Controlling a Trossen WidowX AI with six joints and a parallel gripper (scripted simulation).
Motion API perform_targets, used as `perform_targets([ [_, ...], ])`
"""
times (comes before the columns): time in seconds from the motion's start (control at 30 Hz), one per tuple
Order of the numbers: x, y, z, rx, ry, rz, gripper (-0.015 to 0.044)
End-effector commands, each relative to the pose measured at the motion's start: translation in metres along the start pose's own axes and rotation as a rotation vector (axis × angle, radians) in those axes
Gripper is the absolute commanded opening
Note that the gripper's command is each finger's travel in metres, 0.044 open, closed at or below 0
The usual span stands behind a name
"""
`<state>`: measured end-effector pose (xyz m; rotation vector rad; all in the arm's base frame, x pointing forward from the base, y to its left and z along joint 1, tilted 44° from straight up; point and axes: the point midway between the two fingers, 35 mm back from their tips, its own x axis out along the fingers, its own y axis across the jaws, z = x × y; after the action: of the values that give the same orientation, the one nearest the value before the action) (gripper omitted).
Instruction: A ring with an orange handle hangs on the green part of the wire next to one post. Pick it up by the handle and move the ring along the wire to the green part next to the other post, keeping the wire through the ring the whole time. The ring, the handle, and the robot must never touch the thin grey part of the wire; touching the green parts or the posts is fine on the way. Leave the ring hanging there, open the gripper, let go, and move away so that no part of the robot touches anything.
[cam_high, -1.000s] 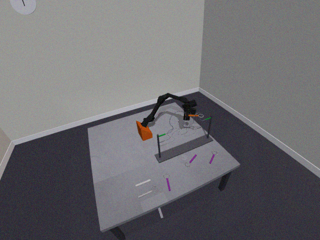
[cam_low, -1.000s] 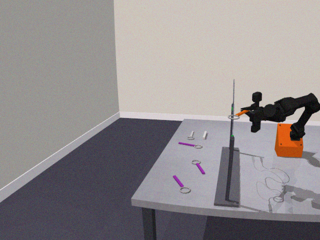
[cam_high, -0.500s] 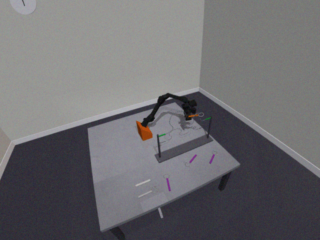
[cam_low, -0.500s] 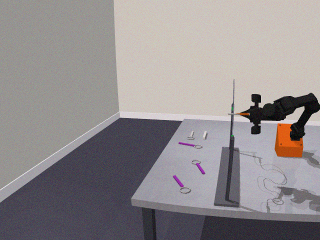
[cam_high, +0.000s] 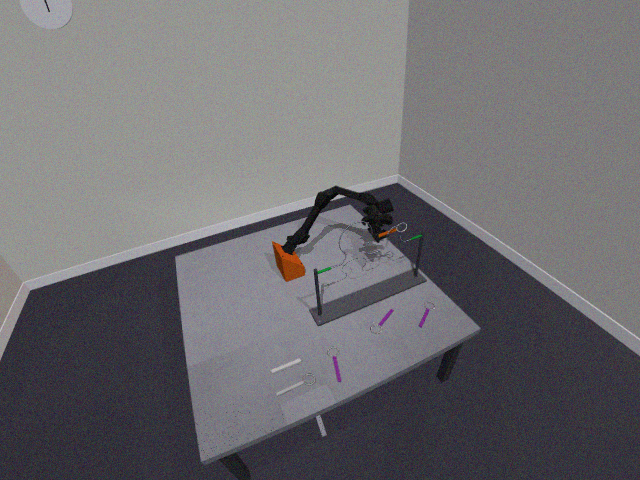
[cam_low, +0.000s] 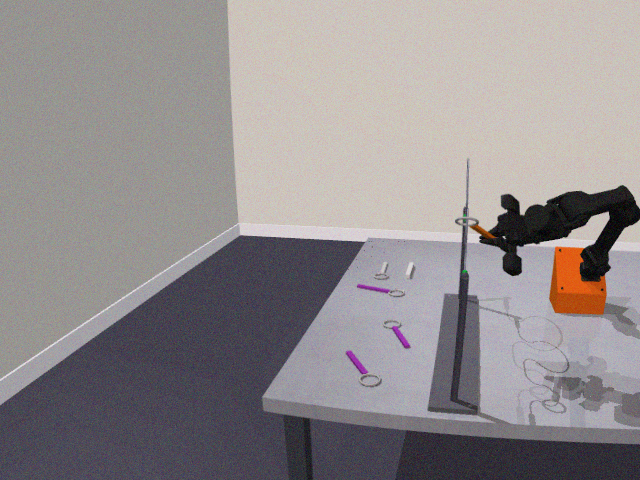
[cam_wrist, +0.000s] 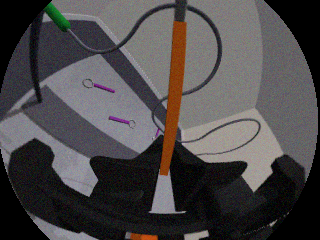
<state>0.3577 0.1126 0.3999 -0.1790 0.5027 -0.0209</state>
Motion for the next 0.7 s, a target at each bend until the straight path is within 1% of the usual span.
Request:
perform_targets([
  [0.0, 0.0, 0.006, -0.002, 0.077, -0.001, 0.046, -0.015],
  [0.67, -0.003, 0.036, 0.007, 0.494, -0.027, 0.292, -0.015],
])
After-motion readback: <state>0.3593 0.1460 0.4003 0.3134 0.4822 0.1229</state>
